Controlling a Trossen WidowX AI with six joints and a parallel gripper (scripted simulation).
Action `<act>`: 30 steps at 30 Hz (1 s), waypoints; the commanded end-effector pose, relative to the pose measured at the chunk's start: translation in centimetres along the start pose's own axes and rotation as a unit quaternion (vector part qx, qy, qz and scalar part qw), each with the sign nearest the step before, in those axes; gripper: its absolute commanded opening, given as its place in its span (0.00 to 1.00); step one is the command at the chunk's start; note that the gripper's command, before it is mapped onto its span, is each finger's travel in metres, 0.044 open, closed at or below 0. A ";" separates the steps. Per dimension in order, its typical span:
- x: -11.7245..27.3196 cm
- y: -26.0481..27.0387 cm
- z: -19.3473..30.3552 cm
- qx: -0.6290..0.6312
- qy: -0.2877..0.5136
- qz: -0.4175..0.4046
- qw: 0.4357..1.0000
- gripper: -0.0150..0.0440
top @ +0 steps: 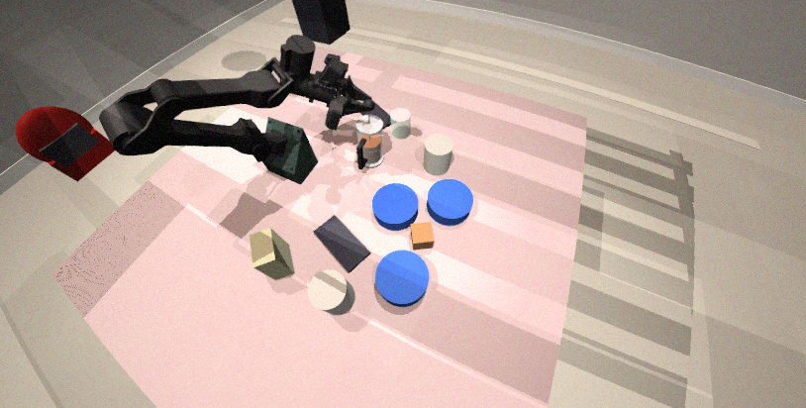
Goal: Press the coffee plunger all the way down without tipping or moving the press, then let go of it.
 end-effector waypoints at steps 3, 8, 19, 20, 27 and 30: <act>-1.0 -0.1 2.2 0.016 0.027 -0.002 1.000 0.47; -1.6 -0.2 2.6 0.016 0.026 -0.002 1.000 0.47; -2.5 -0.2 2.2 0.016 0.026 -0.001 1.000 0.47; -2.5 -0.1 2.2 0.016 0.026 -0.001 1.000 0.47; -2.6 -0.1 2.1 0.016 0.026 -0.001 1.000 0.47; -2.7 0.0 2.1 0.016 0.026 -0.001 1.000 0.47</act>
Point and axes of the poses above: the point midway between the two fingers, 35 mm back from their tips, its own x axis back along the fingers, its own y axis across the jaws, z = x × y, the point moved 10 cm from there along x, back along the fingers, and after that the axes turned 1 degree about -x, right-handed, at the moved point
